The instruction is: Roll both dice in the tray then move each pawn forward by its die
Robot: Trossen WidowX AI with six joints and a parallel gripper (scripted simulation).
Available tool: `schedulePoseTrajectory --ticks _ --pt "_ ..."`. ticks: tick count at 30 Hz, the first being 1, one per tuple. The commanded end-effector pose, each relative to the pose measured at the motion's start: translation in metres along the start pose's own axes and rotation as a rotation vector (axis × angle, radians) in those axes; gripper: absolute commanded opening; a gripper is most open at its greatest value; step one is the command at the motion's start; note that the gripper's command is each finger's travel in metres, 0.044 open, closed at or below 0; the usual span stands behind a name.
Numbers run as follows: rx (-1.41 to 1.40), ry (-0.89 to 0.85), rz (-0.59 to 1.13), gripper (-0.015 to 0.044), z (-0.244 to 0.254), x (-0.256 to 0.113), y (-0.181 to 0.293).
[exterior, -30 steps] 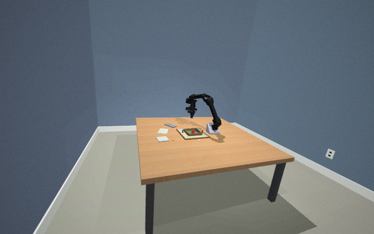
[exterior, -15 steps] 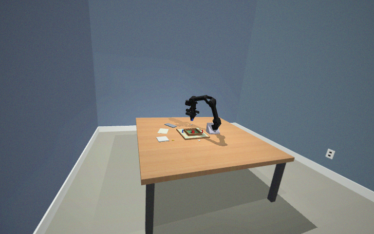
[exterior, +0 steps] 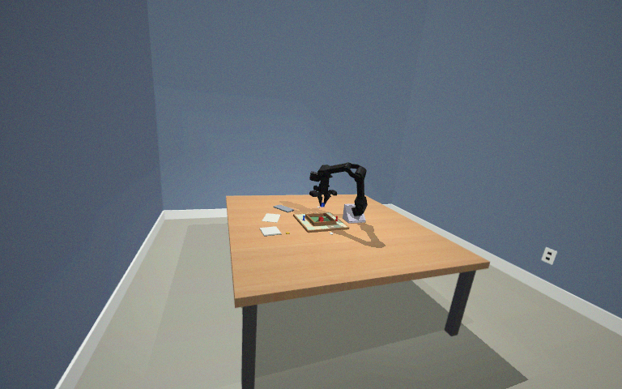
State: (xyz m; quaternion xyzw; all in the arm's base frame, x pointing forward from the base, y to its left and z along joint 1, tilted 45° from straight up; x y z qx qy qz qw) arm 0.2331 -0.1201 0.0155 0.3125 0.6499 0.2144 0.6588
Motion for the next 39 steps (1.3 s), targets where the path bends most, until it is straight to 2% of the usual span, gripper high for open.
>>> schedulePoseTrajectory --ticks 1,8,20,32,36,39 --pt "0.088 -0.003 0.007 0.0000 -0.003 0.006 0.017" --pt "0.124 0.006 -0.012 0.0000 -0.005 0.010 0.024" --pt "0.116 0.058 -0.411 0.0000 -0.013 0.022 0.025" --pt "0.119 -0.080 -0.791 0.0000 -0.015 0.026 0.028" --pt "0.119 -0.111 -0.832 0.0000 -0.014 0.025 0.029" --pt "0.119 -0.111 -0.832 0.0000 -0.008 0.006 0.043"
Point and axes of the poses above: the point midway between the two fingers, 35 mm back from their tips, its own x axis out along the fingers, its own z axis across the jaws, y = z × x, the point moved 1 cm from there along -x, back along the fingers, and after that the axes turned 11 degrees about x, right-handed, at the moved point
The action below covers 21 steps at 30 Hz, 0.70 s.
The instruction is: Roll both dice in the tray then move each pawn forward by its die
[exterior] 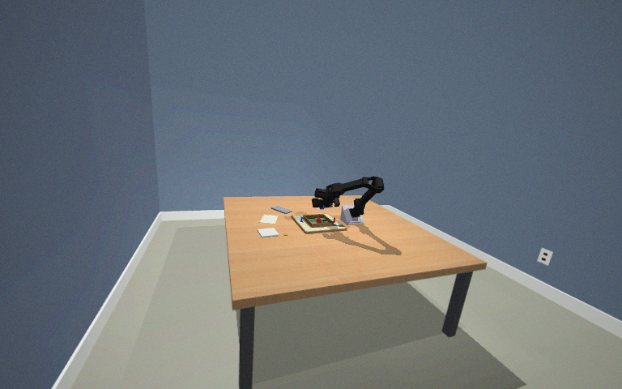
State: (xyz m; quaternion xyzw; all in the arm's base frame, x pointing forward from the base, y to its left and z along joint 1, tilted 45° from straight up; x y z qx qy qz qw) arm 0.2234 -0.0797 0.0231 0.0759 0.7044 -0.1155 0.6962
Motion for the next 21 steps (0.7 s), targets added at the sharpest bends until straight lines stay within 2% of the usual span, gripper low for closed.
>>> schedulePoseTrajectory --ticks 1,10,21 --pt "0.009 -0.026 -0.016 0.0000 0.011 -0.029 -0.004" --pt "0.009 -0.029 -0.015 0.0000 0.075 -0.041 0.009" --pt "0.005 -0.031 -0.010 0.0000 0.076 -0.042 0.010"
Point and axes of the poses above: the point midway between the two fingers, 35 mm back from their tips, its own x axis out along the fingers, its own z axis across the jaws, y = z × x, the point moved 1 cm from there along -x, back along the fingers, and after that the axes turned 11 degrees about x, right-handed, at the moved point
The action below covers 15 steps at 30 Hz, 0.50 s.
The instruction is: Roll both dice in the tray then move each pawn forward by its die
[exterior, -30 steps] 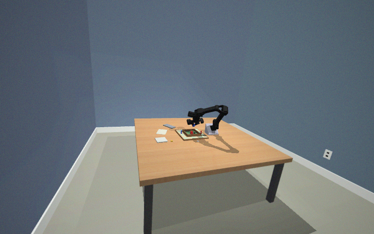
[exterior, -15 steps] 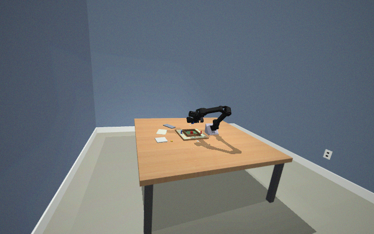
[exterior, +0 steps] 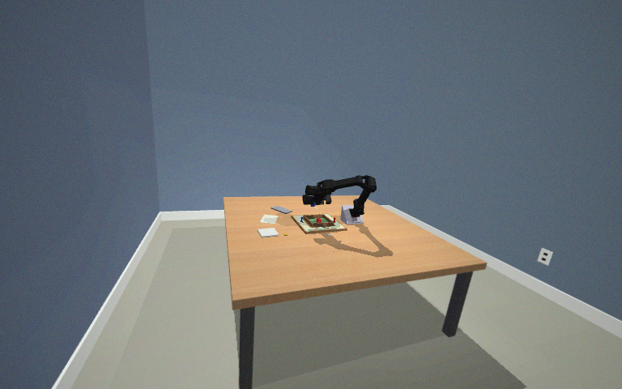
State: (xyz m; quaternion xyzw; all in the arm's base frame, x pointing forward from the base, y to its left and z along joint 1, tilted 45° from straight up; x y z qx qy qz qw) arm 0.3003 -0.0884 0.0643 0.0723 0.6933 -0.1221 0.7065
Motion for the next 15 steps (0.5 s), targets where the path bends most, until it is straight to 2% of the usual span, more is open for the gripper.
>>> schedulePoseTrajectory --ticks 1,6,15 --pt "0.000 0.001 0.000 0.0000 -0.0004 0.0002 -0.0001" --pt "0.000 0.001 0.000 0.0000 -0.0004 0.0002 -0.0001" --pt "0.000 0.001 -0.001 0.0236 0.0000 -0.0019 -0.0025"
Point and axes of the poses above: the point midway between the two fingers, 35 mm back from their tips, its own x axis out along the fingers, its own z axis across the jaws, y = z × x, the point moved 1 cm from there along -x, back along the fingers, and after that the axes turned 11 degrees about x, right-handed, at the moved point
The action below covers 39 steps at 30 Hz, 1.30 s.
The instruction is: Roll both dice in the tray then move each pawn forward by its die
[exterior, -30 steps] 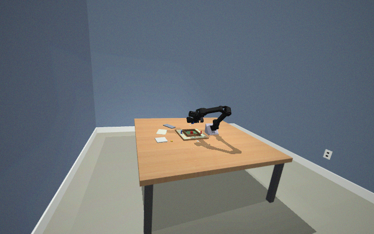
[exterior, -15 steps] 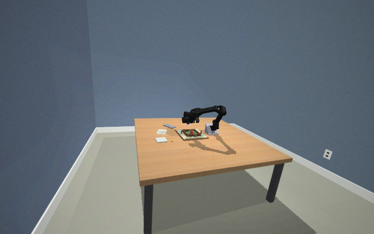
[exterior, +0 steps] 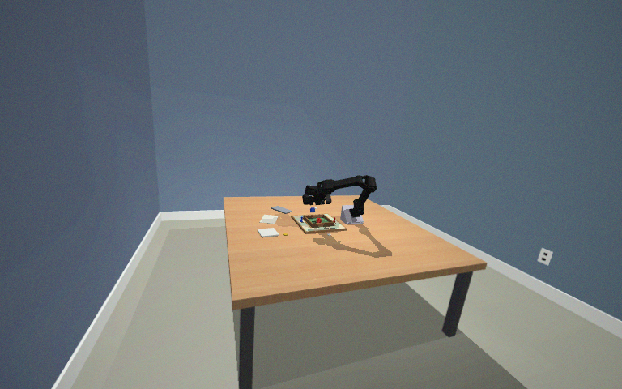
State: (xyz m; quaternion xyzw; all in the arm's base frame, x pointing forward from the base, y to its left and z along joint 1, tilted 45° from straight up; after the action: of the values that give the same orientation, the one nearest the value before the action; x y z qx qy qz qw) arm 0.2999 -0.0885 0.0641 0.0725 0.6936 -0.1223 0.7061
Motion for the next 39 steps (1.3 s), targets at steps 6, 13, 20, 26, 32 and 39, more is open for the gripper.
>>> schedulePoseTrajectory --ticks 6,13,20,26,32,39 --pt "0.003 0.003 -0.006 0.0394 0.003 -0.027 -0.030" --pt "-0.037 0.152 0.401 0.0440 -0.001 0.007 -0.022" --pt "0.019 0.145 0.832 0.0440 0.006 0.023 -0.022" --pt "-0.186 0.094 0.766 0.0335 -0.021 0.020 -0.023" --pt "-0.667 -0.114 0.811 0.0200 -0.078 0.011 -0.015" --pt "-1.204 -0.386 0.814 0.0200 -0.143 0.007 0.003"
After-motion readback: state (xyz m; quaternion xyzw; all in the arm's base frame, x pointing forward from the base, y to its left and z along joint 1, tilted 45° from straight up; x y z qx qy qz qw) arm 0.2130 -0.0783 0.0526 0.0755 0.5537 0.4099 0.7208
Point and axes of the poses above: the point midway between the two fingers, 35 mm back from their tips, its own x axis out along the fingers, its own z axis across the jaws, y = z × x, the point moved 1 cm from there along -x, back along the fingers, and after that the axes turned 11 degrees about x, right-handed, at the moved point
